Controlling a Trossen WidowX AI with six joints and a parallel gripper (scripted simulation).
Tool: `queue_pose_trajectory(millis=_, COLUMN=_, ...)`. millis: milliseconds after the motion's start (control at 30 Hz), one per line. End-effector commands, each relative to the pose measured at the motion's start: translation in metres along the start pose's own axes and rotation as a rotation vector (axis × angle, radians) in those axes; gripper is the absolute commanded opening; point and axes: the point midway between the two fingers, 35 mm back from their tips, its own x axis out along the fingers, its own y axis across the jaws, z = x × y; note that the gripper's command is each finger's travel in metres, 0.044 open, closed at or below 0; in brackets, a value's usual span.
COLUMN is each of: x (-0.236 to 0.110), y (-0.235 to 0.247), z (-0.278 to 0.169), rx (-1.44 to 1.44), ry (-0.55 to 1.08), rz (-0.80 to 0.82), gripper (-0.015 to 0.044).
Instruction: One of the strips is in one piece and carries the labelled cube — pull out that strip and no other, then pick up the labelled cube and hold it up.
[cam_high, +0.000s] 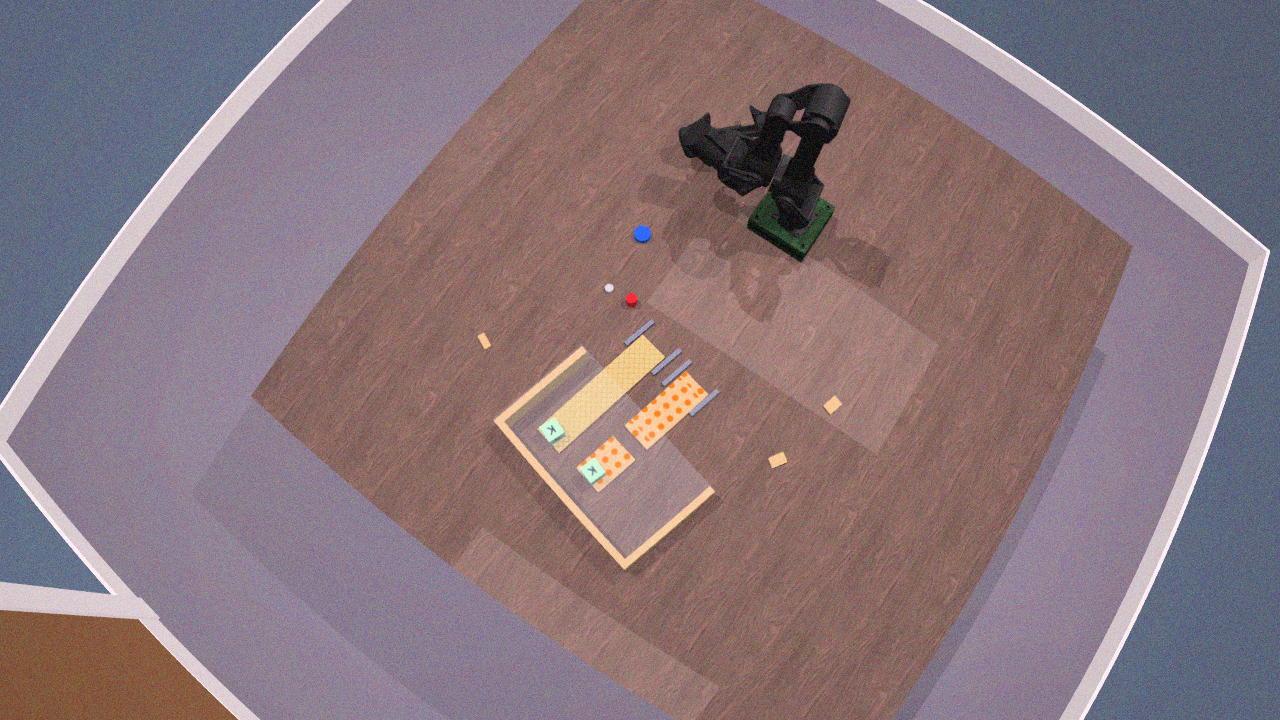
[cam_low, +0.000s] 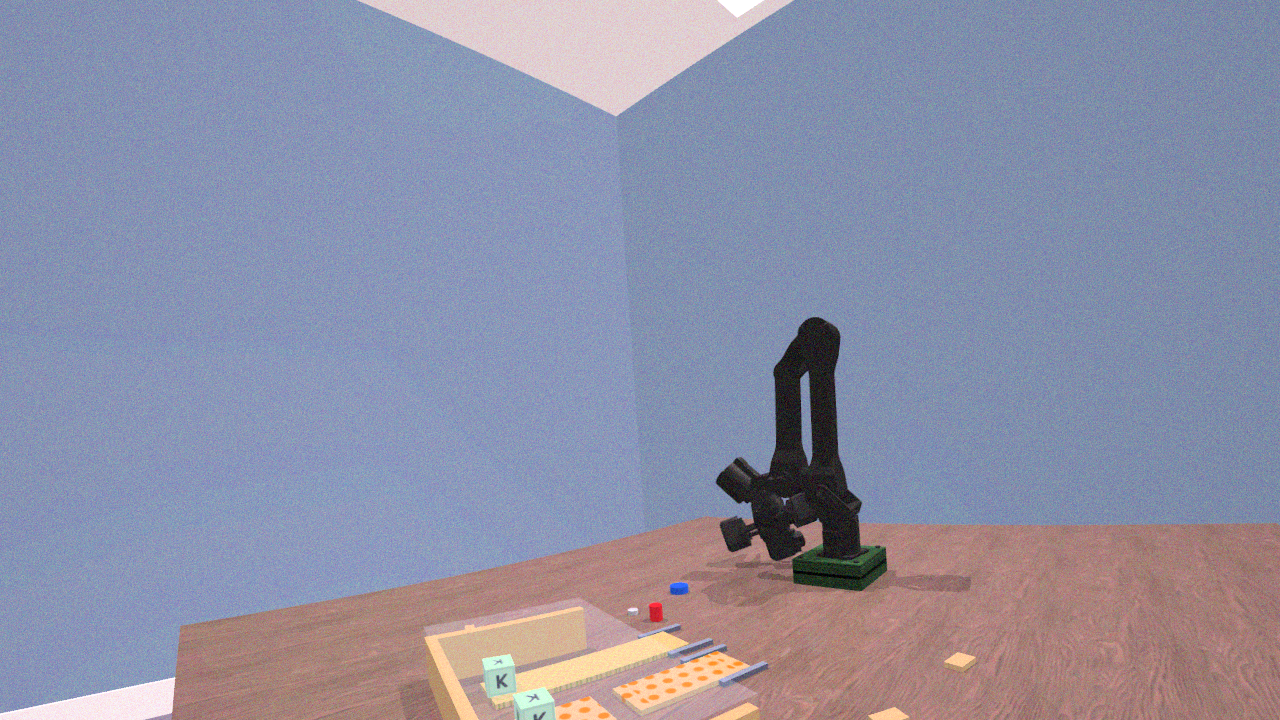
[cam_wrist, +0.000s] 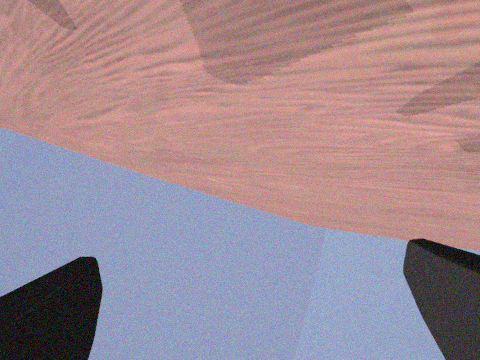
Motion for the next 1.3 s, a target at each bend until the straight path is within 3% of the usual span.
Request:
queue_pose_trajectory(millis=0, x=0.0, y=0.0, z=-0.001, rx=0.0, ry=0.0, rz=0.0, gripper=0.04)
queue_pose_trajectory(millis=400, x=-0.011, y=0.005, z=-0.022, rx=0.012, ry=0.0, rz=-0.01, gripper=0.04)
queue_pose_trajectory(millis=633, x=-0.059, y=-0.077, z=-0.038, rx=0.417, ry=-0.105, rz=-0.397, gripper=0.04)
queue_pose_trajectory(millis=800, x=-0.12, y=-0.126, z=-0.042, rx=0.691, ry=-0.332, rz=-0.655, gripper=0.04)
queue_pose_trajectory(millis=967, x=-0.197, y=-0.156, z=-0.039, rx=0.9, ry=-0.67, rz=-0.829, gripper=0.04)
queue_pose_trajectory(millis=1267, x=-0.328, y=-0.152, z=-0.022, rx=1.053, ry=-1.342, rz=-0.841, gripper=0.04)
